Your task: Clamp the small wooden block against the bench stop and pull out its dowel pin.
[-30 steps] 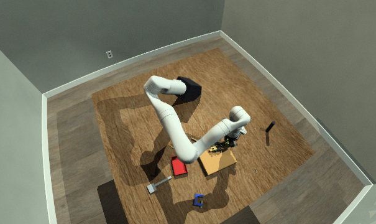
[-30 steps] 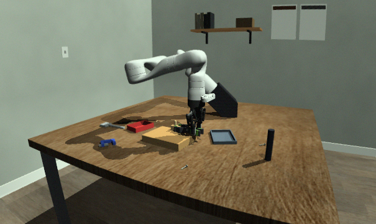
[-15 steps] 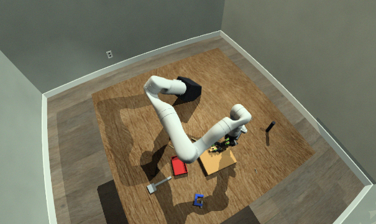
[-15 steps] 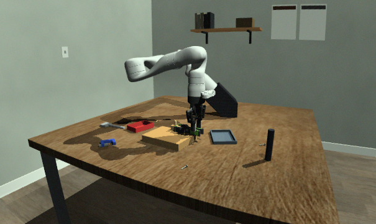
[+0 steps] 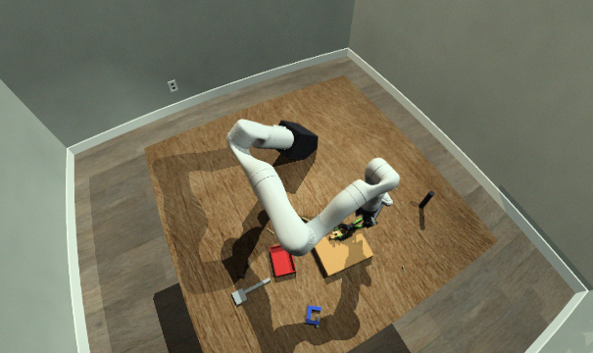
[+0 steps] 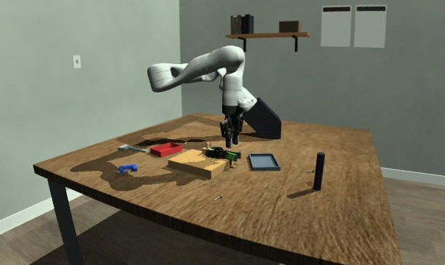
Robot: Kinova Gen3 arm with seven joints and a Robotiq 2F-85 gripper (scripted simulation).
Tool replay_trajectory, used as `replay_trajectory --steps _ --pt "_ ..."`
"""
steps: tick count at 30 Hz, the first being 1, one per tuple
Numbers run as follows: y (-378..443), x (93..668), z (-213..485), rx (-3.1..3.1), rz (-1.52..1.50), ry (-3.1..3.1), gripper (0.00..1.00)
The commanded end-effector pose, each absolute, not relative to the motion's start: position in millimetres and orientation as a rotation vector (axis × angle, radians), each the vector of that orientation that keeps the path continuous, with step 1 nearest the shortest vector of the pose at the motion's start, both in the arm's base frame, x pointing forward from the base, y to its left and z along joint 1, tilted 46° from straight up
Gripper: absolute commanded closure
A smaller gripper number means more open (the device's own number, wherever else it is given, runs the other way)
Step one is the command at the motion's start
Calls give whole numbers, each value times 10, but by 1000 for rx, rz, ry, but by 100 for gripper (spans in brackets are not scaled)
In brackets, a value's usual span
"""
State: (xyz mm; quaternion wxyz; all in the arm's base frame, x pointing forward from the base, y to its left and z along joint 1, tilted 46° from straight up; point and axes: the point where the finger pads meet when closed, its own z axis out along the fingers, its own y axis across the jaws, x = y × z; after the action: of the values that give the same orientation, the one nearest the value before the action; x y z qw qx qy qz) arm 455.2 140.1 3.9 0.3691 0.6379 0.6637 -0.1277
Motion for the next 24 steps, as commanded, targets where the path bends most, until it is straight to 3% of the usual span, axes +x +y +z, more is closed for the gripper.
replay_trajectory --steps 1,24 --pt "1455 4530 94 1637 -325 1705 46" --pt "1622 4444 275 1637 -325 1705 46"
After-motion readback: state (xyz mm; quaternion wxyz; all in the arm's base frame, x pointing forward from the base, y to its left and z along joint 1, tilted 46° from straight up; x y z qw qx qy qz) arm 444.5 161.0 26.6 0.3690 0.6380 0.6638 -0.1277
